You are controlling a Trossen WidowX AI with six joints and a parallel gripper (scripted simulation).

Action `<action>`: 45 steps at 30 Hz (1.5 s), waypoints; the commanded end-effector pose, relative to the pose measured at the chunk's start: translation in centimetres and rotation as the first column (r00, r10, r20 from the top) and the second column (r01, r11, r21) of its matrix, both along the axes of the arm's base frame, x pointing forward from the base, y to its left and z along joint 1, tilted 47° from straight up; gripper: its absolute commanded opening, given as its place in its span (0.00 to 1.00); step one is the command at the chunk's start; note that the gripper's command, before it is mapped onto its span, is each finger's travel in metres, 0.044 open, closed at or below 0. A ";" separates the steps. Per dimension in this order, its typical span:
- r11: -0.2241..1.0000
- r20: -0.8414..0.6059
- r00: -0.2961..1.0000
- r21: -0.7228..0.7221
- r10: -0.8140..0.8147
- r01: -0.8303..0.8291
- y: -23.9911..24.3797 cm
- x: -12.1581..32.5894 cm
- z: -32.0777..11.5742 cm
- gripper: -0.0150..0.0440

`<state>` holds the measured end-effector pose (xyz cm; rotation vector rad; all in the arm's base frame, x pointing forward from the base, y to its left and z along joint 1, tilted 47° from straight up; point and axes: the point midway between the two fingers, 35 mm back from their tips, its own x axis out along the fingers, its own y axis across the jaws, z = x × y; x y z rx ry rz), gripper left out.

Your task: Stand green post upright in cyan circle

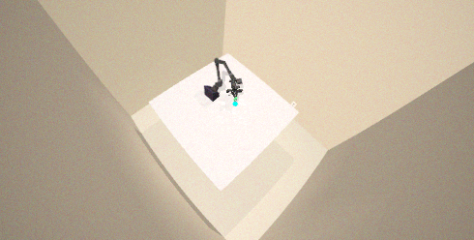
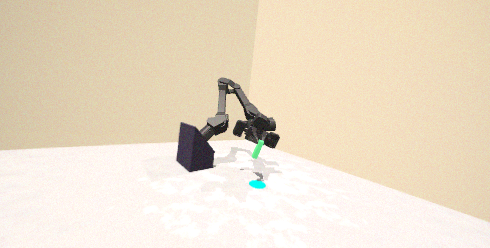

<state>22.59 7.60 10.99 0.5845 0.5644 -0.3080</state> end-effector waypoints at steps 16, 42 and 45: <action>0.996 0.123 0.990 0.073 -0.063 0.055 -0.1 -0.4 0.7 0.29; 0.979 0.244 0.960 0.182 -0.138 0.095 -0.2 -1.0 1.6 0.29; 0.979 0.244 0.960 0.182 -0.138 0.095 -0.2 -1.0 1.6 0.29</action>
